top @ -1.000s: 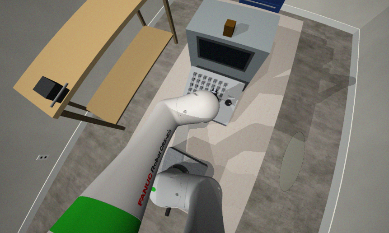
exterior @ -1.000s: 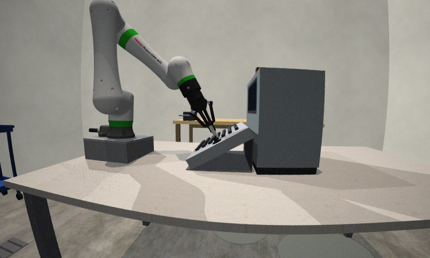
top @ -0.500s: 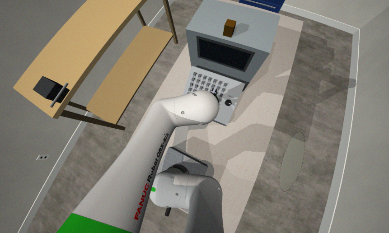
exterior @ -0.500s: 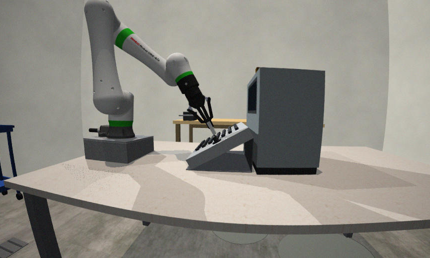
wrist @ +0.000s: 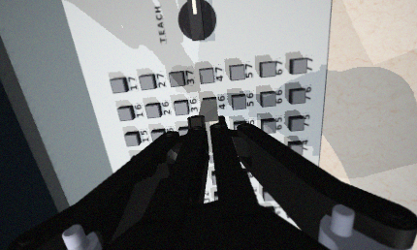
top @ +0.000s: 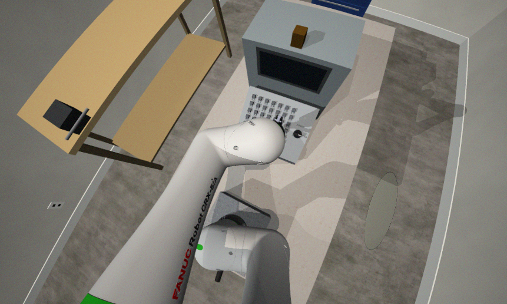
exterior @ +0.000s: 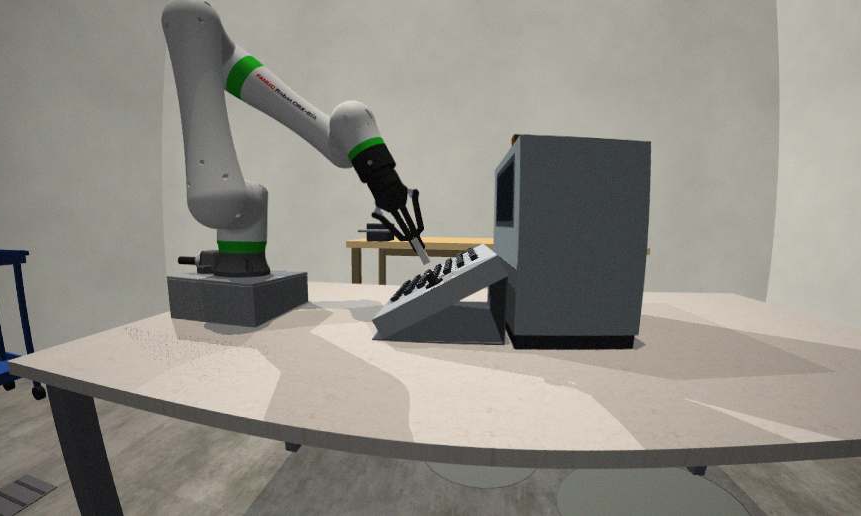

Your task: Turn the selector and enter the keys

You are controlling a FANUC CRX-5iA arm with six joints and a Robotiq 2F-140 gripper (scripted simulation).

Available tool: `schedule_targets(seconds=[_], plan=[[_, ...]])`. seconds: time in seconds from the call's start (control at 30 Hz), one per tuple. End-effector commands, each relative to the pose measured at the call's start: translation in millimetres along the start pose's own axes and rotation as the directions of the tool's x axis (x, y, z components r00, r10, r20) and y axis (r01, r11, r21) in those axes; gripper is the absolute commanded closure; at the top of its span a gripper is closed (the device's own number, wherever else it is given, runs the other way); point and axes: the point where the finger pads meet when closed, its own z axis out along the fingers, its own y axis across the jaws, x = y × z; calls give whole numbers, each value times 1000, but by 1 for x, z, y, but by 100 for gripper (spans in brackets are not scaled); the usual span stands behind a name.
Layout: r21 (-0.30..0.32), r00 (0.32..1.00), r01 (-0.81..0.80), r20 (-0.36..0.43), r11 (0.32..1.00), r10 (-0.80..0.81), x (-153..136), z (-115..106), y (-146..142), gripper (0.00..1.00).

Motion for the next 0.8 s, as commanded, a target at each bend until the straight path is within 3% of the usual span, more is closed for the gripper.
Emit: schedule_targets(seconds=[0.0,0.17,0.47,0.77], plan=[[1,1000,0,0,1000,0,0,0,0,100],[1,1000,0,0,1000,0,-2,0,4,100],[1,1000,0,0,1000,0,-32,0,64,100],[1,1000,0,0,1000,0,-34,0,68,100]])
